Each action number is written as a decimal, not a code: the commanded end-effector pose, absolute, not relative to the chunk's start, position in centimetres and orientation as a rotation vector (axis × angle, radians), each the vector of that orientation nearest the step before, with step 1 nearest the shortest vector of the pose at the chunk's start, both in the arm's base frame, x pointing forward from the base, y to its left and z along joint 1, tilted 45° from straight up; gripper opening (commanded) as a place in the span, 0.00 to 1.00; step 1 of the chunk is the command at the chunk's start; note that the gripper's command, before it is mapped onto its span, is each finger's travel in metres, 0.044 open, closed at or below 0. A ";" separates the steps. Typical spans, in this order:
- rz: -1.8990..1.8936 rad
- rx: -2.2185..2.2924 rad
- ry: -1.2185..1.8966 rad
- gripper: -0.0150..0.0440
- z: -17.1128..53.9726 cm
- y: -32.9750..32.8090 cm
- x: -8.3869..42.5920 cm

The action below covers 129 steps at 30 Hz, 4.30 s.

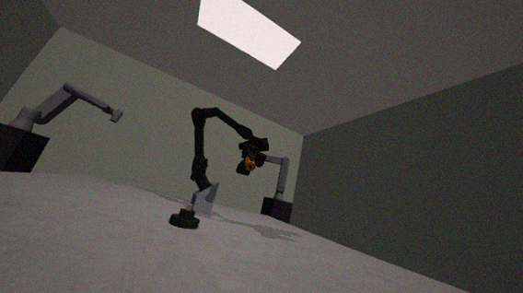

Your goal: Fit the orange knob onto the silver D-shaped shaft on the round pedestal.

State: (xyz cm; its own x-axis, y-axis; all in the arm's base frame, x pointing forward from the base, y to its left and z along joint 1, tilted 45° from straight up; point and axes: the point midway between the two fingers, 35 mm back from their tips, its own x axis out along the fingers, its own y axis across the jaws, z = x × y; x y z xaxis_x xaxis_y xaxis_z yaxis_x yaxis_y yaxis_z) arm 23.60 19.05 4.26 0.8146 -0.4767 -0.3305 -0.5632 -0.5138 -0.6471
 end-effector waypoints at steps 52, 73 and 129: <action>0.449 -1.872 1.445 0.25 0.4 14.5 26.0; 0.567 -1.694 1.684 0.25 -4.4 10.1 27.9; 0.564 -1.681 1.702 0.93 -6.1 8.7 28.8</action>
State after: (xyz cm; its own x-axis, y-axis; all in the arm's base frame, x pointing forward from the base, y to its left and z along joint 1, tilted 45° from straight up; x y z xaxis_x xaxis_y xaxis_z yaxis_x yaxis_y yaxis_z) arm 28.64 5.63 -9.00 0.0296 -0.7074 -0.7062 -0.9883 0.0850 -0.1265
